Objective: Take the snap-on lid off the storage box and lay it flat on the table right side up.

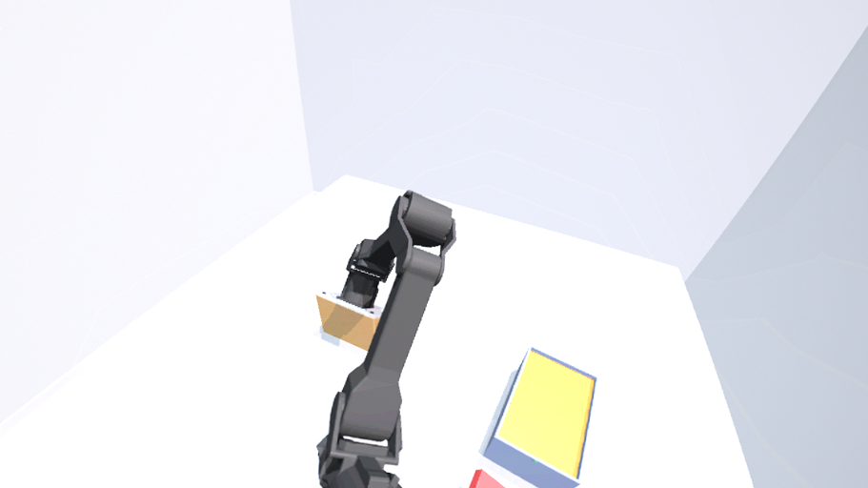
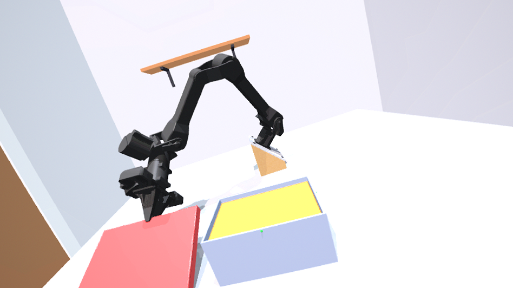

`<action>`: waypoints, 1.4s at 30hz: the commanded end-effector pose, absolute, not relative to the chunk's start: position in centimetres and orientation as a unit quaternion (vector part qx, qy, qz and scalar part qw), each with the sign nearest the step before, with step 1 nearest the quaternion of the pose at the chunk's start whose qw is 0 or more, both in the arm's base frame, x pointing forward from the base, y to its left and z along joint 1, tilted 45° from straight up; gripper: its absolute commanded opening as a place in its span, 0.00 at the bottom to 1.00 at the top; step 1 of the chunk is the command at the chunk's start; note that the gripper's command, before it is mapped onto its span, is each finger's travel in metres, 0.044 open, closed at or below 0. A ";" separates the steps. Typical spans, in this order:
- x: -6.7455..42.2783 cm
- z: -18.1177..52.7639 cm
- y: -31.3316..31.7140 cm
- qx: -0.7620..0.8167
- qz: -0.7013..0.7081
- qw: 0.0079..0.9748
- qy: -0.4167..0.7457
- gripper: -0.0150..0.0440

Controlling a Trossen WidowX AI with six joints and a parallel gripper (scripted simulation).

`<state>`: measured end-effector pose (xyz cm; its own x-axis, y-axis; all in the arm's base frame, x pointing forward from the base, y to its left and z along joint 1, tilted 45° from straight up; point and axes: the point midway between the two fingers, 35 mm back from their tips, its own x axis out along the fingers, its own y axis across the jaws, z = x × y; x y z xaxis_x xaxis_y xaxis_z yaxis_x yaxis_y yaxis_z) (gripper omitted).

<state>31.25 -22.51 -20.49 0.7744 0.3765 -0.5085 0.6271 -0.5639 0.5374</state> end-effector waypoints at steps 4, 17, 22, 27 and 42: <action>31.0 -21.5 -21.1 0.868 -0.175 0.356 0.299 0.25; 31.0 -22.3 -20.4 0.868 -0.175 0.356 0.299 0.25; 31.3 -21.5 -21.5 0.868 -0.175 0.356 0.299 0.48; 31.3 -21.5 -21.5 0.868 -0.175 0.356 0.299 0.70; 28.8 -21.3 -21.3 0.868 -0.176 0.356 0.299 1.00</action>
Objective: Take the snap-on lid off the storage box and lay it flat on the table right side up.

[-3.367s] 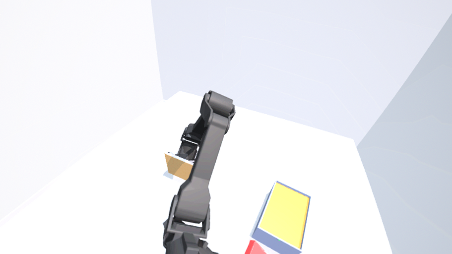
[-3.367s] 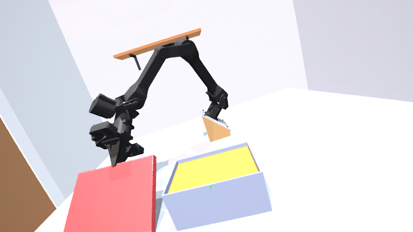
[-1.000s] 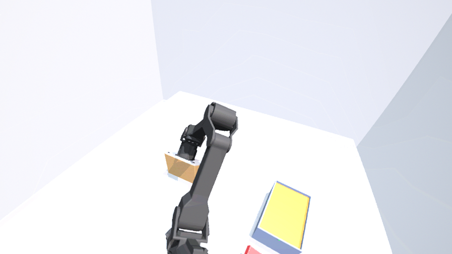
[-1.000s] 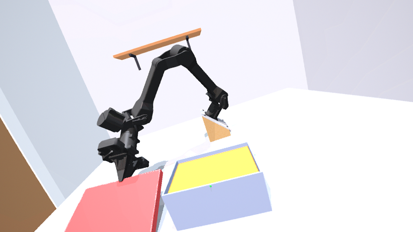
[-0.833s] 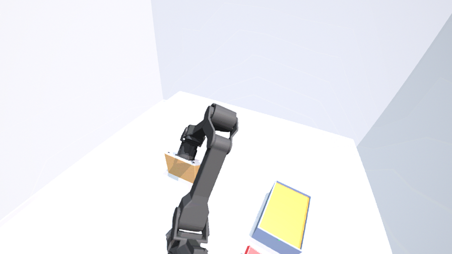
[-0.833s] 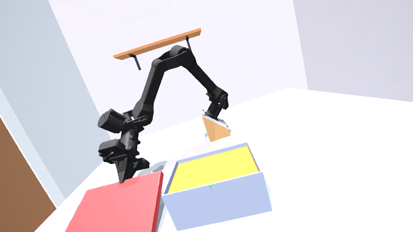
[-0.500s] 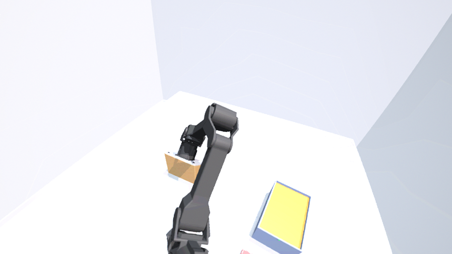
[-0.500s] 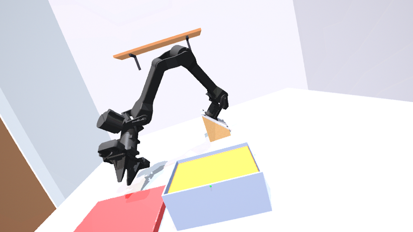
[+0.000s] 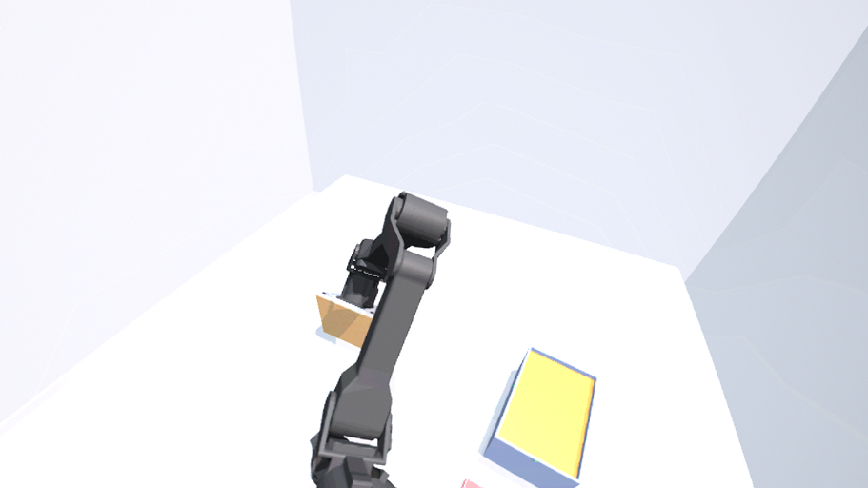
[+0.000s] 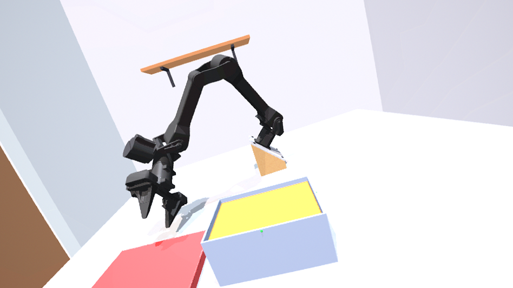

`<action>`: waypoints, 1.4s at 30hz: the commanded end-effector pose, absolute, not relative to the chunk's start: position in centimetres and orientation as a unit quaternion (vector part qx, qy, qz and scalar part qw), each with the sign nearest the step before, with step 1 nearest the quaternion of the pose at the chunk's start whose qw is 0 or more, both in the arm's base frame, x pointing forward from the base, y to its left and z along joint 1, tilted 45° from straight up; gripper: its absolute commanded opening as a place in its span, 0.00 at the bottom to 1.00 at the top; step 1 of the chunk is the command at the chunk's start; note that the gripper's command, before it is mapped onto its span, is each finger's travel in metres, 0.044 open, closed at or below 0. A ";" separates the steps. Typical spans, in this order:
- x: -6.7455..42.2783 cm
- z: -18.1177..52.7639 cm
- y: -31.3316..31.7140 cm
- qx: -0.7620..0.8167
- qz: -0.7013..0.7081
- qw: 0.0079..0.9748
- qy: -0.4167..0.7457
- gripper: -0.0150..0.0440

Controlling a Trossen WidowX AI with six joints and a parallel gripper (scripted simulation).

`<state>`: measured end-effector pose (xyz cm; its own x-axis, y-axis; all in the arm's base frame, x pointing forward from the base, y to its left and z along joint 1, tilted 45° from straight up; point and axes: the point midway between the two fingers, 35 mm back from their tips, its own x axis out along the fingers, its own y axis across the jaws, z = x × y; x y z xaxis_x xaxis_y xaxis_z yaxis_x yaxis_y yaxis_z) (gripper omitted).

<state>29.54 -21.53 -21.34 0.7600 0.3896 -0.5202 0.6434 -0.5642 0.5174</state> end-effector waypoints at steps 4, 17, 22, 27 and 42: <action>28.0 -21.3 -21.2 0.867 -0.177 0.356 0.299 1.00; 25.3 -21.1 -21.1 0.867 -0.178 0.356 0.299 1.00; 24.3 -21.1 -21.1 0.867 -0.178 0.356 0.300 1.00; 24.5 -20.7 -21.8 0.867 -0.178 0.357 0.300 1.00; 23.5 -18.6 -23.7 0.866 -0.179 0.357 0.300 1.00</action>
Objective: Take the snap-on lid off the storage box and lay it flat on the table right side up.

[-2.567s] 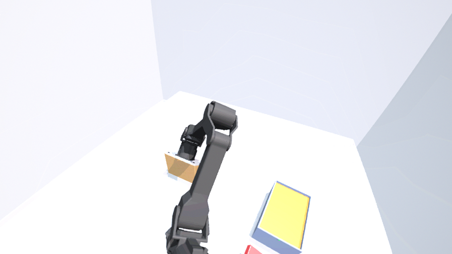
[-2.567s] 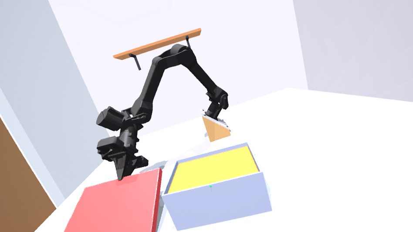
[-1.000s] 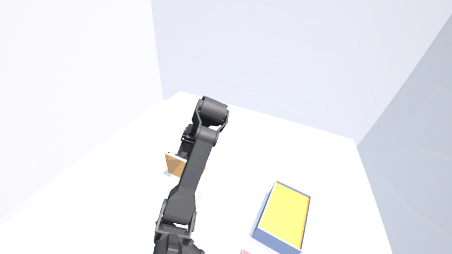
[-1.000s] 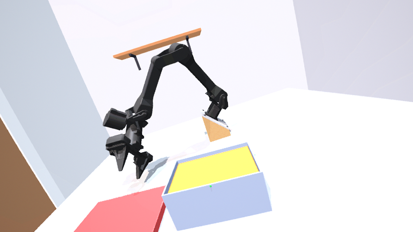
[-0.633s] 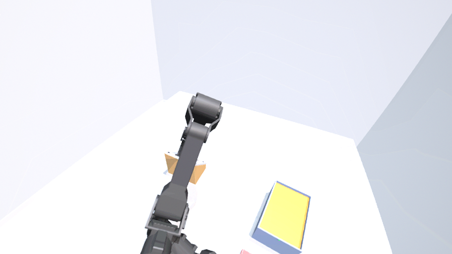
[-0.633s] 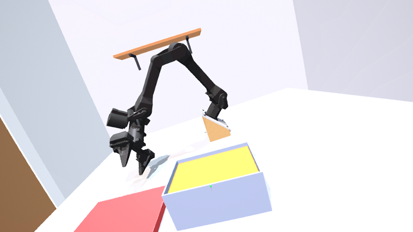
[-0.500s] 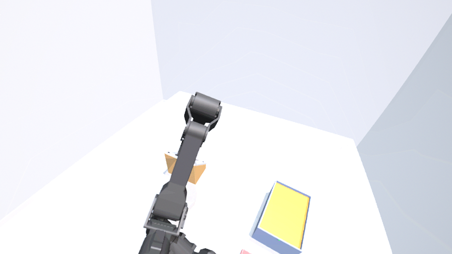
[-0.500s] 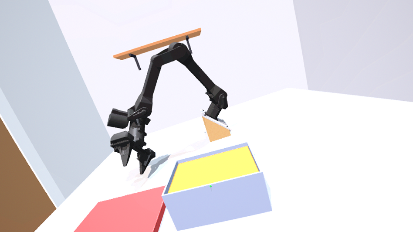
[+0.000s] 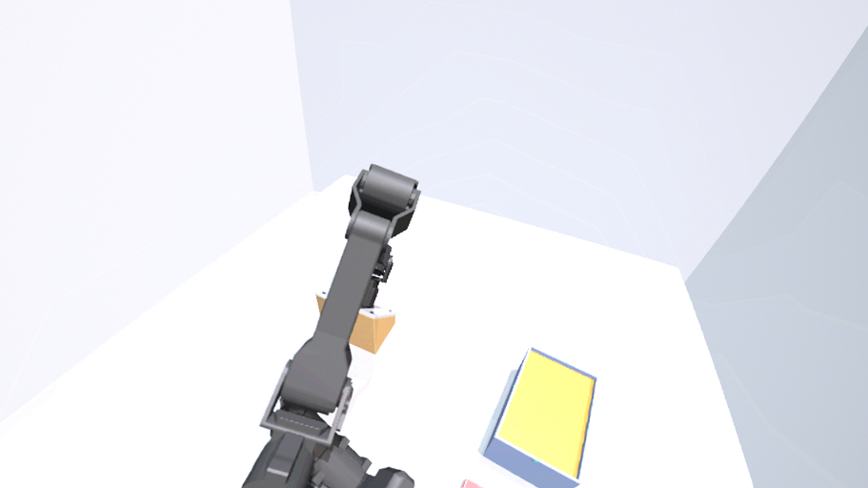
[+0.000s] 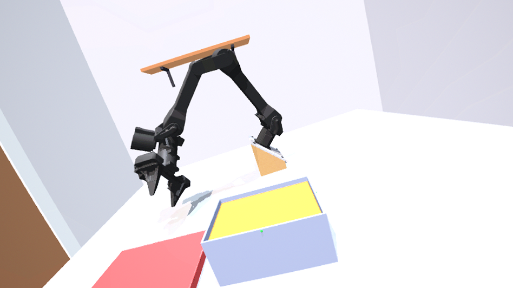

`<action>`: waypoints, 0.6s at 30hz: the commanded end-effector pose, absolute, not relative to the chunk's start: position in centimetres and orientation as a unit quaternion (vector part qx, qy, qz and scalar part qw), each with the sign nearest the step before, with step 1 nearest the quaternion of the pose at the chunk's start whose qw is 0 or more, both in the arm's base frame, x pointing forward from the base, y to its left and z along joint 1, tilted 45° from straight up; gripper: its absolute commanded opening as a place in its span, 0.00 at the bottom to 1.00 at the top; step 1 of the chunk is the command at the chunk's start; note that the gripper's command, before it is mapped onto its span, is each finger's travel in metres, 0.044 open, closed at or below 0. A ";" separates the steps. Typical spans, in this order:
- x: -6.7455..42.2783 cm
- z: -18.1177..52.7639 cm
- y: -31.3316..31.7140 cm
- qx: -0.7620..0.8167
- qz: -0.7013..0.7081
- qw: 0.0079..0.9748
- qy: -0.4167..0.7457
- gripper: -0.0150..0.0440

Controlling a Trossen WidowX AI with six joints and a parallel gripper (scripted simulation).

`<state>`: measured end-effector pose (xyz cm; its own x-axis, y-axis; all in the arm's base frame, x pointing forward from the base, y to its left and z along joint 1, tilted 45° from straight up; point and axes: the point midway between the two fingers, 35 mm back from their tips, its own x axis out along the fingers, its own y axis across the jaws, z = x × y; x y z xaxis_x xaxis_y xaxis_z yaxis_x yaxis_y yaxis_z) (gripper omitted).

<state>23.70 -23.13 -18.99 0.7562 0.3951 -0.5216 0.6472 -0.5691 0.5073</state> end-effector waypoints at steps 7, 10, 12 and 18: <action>23.0 -17.6 -24.6 0.866 -0.180 0.357 0.300 1.00; 22.8 -17.2 -25.0 0.866 -0.180 0.357 0.300 1.00; 22.6 -16.9 -25.2 0.866 -0.180 0.357 0.300 1.00; 22.2 -16.1 -26.0 0.866 -0.180 0.357 0.300 1.00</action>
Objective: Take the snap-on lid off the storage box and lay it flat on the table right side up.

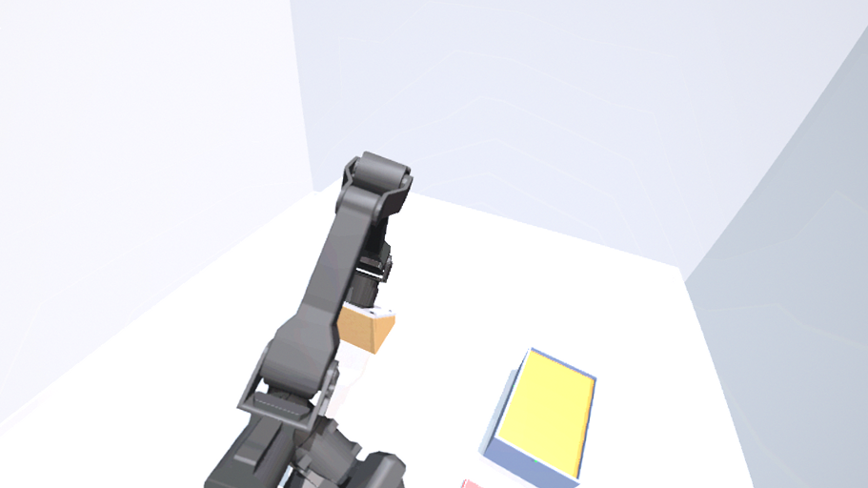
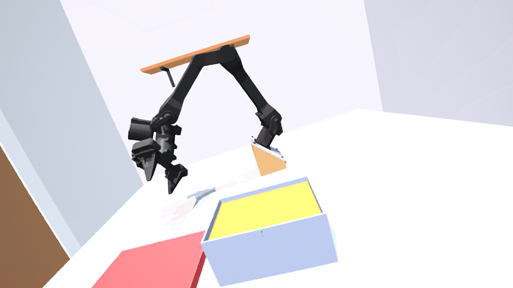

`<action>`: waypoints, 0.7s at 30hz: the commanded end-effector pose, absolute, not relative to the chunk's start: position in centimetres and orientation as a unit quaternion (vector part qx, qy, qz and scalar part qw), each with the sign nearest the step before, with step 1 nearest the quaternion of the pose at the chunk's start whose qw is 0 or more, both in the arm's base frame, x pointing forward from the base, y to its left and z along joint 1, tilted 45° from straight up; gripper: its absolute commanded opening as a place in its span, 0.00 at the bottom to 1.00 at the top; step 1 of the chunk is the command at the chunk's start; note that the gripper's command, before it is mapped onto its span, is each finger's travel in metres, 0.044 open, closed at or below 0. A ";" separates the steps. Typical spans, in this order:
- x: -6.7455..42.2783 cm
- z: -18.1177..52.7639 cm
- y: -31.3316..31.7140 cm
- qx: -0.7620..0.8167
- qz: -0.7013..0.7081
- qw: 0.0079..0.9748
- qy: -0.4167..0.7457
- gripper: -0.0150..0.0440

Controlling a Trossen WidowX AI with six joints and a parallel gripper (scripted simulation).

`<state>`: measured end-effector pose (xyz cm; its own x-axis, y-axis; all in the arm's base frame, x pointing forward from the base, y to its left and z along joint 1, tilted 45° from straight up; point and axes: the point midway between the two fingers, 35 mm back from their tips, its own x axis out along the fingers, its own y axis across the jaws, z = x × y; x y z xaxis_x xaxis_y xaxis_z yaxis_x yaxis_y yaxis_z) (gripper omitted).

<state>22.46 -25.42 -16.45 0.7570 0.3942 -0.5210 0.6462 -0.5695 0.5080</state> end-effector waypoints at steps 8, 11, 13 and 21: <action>21.8 -15.2 -26.7 0.866 -0.181 0.357 0.300 1.00; 22.0 -15.5 -26.3 0.866 -0.180 0.357 0.300 1.00; 22.0 -15.5 -26.3 0.866 -0.180 0.357 0.300 1.00; 22.0 -15.5 -26.3 0.866 -0.180 0.357 0.300 1.00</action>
<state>22.03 -26.41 -15.40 0.7580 0.3893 -0.5234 0.6453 -0.5641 0.5151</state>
